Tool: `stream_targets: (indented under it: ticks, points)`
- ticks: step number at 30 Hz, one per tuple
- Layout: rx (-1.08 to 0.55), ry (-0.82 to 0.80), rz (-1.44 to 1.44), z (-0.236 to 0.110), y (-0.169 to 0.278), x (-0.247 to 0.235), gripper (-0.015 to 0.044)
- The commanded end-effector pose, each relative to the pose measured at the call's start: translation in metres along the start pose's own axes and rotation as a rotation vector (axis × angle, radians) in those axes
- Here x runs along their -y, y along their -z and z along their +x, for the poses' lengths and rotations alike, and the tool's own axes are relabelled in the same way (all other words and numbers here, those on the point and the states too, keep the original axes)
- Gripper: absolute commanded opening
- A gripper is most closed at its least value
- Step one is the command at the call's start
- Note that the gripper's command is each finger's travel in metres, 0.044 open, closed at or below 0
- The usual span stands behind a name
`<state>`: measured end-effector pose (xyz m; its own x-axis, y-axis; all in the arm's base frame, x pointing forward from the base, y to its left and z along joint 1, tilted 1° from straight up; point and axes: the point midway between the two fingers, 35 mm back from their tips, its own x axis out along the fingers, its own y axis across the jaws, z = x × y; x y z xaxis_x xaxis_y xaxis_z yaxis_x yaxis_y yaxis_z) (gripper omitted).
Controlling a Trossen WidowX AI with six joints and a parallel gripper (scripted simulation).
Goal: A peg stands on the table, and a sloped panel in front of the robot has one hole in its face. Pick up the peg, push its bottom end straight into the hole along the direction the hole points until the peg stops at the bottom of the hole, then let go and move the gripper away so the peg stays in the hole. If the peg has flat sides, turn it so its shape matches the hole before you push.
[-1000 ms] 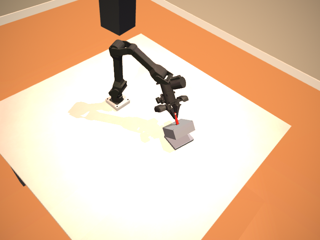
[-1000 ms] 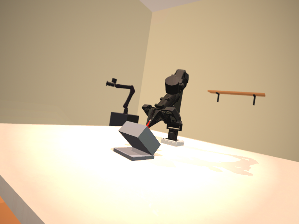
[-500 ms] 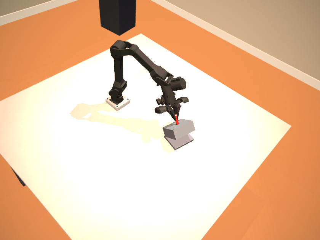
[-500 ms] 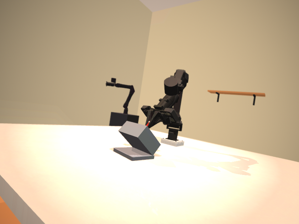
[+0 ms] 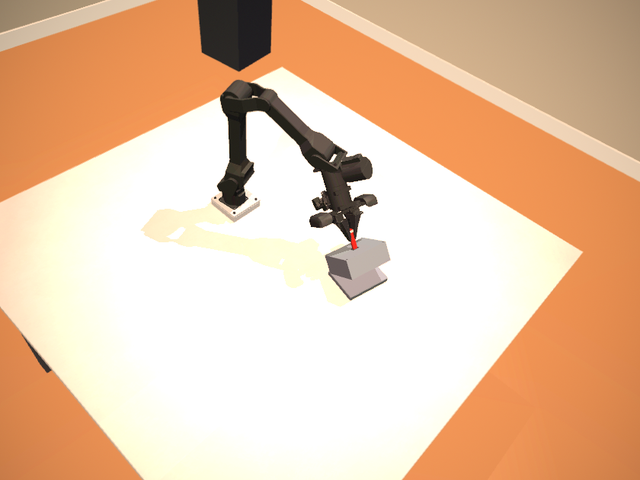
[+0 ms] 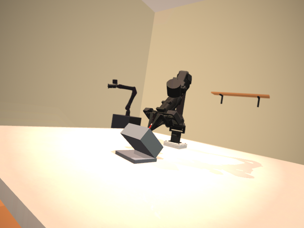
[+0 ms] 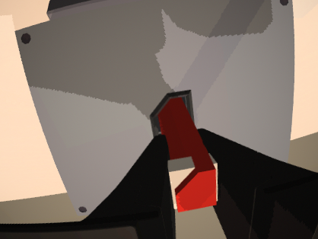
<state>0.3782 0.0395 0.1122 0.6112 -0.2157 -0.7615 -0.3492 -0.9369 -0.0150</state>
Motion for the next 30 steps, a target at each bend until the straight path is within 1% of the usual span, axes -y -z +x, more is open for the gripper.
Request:
stream_targets:
  ticks: [1, 15, 30]
  points:
    - [0.000, 0.000, 0.000, 0.000, 0.000, 0.000, 0.0079]
    - [0.000, 0.001, 0.000, -0.005, 0.001, 0.001, 0.0440]
    - [0.005, 0.003, -0.003, -0.033, 0.001, 0.003, 0.0440]
